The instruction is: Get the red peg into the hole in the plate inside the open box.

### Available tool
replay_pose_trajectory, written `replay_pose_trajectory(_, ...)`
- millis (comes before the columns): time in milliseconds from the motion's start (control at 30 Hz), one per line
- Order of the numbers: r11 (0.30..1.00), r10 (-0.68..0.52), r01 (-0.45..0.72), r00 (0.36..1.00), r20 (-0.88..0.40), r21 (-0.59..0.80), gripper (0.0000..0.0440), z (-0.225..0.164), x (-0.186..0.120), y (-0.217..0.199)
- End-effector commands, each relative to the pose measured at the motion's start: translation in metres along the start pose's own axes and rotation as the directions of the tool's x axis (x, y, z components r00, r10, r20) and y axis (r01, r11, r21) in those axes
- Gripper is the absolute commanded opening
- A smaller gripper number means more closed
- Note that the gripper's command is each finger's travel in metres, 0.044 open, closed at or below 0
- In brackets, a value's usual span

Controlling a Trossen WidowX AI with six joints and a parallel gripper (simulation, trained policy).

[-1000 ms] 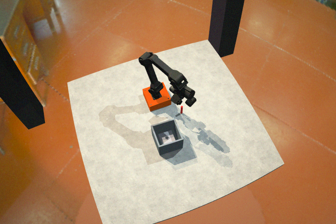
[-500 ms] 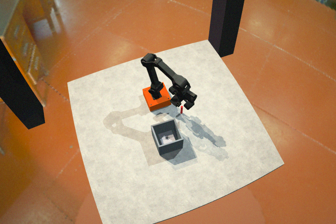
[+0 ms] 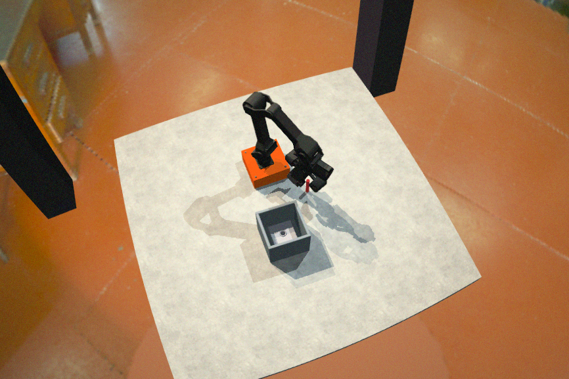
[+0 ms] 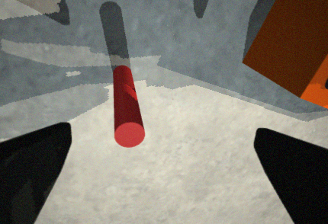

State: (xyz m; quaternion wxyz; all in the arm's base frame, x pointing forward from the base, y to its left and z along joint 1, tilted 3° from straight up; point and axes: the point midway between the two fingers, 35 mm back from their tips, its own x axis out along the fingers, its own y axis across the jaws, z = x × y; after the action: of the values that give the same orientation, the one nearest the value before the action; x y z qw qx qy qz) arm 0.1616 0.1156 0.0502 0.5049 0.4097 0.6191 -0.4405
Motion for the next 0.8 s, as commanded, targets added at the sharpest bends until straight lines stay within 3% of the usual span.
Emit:
replay_pose_trajectory(0,1.0,-0.007,0.007,1.0,0.016,0.012,0.0428,0.003,0.01,-0.001)
replay_pose_trajectory(200,1.0,0.001,-0.002,1.0,0.031,0.029,0.041,0.006,0.027,0.001)
replay_pose_trajectory(300,0.999,0.01,-0.011,0.999,0.033,0.032,0.0373,0.007,0.033,0.004)
replay_pose_trajectory(767,0.999,0.034,-0.034,0.999,0.016,-0.028,0.0031,0.001,0.054,0.02)
